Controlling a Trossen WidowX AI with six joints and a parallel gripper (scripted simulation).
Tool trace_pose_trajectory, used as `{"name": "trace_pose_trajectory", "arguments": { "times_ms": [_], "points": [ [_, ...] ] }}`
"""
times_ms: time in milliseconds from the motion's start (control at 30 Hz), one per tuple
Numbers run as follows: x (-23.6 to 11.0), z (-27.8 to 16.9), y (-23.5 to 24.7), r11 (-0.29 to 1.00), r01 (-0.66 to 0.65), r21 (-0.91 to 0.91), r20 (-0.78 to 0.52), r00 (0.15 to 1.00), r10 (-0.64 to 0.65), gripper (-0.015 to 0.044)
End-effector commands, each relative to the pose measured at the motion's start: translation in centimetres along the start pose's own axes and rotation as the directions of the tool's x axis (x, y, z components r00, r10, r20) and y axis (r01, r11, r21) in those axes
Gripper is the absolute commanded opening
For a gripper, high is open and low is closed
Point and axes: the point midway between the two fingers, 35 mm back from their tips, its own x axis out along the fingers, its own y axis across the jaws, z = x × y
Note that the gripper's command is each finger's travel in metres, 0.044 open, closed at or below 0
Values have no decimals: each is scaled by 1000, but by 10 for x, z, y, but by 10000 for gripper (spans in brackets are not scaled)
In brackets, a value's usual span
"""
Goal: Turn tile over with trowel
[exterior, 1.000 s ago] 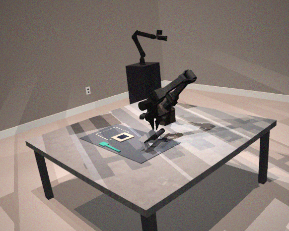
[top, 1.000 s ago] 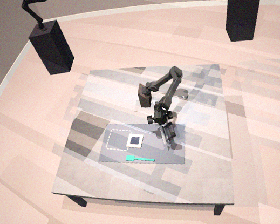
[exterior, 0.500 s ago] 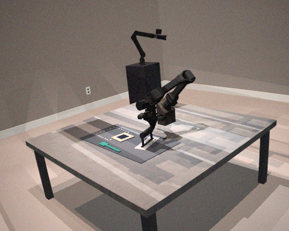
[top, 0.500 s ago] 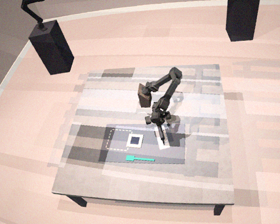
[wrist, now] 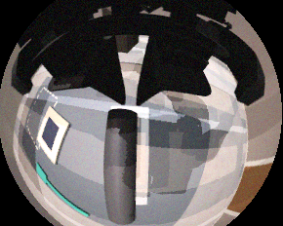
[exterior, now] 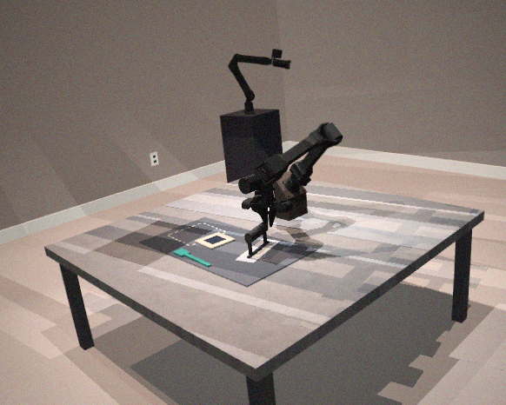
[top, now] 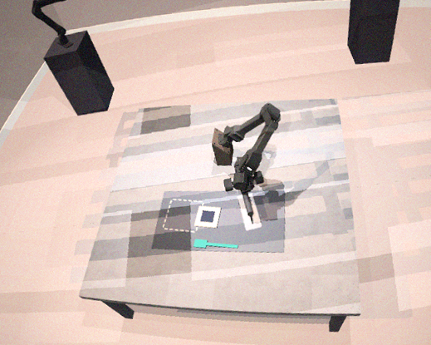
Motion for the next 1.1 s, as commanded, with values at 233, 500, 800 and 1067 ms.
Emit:
{"name": "trace_pose_trajectory", "arguments": {
  "times_ms": [233, 500, 800, 1067],
  "points": [
    [-13, 0, 58, 1000, 1, -6, 1, 1000, -1, 100],
    [-19, -5, 84, 1000, -4, -4, 1, 1000, 4, 100],
    [-18, -6, 80, 1000, -8, -5, -1, 1000, 8, 100],
    [-18, -6, 80, 1000, -8, -4, -1, 1000, 8, 100]
  ]
}}
